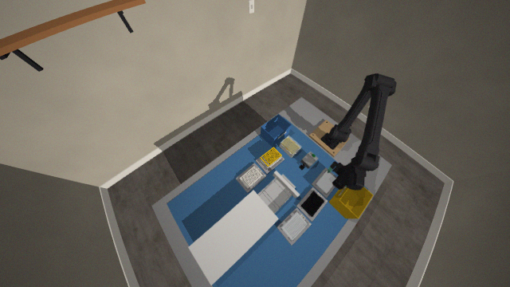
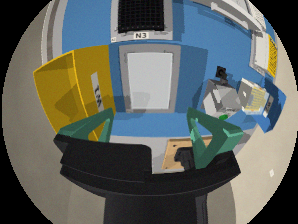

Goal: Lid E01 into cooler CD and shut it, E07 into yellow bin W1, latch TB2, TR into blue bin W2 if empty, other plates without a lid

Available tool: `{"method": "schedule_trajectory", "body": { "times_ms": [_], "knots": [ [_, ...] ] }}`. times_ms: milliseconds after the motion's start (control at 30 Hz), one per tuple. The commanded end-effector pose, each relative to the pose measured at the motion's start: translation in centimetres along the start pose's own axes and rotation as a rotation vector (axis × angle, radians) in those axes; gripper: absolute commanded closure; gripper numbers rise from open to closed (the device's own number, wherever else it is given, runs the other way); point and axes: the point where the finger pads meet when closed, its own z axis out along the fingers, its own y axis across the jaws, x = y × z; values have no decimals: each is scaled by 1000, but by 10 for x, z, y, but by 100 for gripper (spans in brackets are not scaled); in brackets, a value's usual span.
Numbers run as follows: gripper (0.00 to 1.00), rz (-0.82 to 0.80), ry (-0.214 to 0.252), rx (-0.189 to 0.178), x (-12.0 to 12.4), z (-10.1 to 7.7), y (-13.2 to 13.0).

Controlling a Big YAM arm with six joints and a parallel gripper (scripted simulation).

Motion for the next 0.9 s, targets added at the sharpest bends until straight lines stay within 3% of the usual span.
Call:
{"method": "schedule_trajectory", "body": {
  "times_ms": [0,333,400,433,500,867],
  "knots": [
    [0,7,-9,-4,-3,5,5],
    [0,7,-12,-6,-3,17,5],
    [0,7,-12,-6,-3,17,5],
    [0,7,-36,-20,-14,8,11],
    [0,6,-8,-4,-3,22,5],
    [0,7,-10,-5,-3,36,5]
  ]
}}
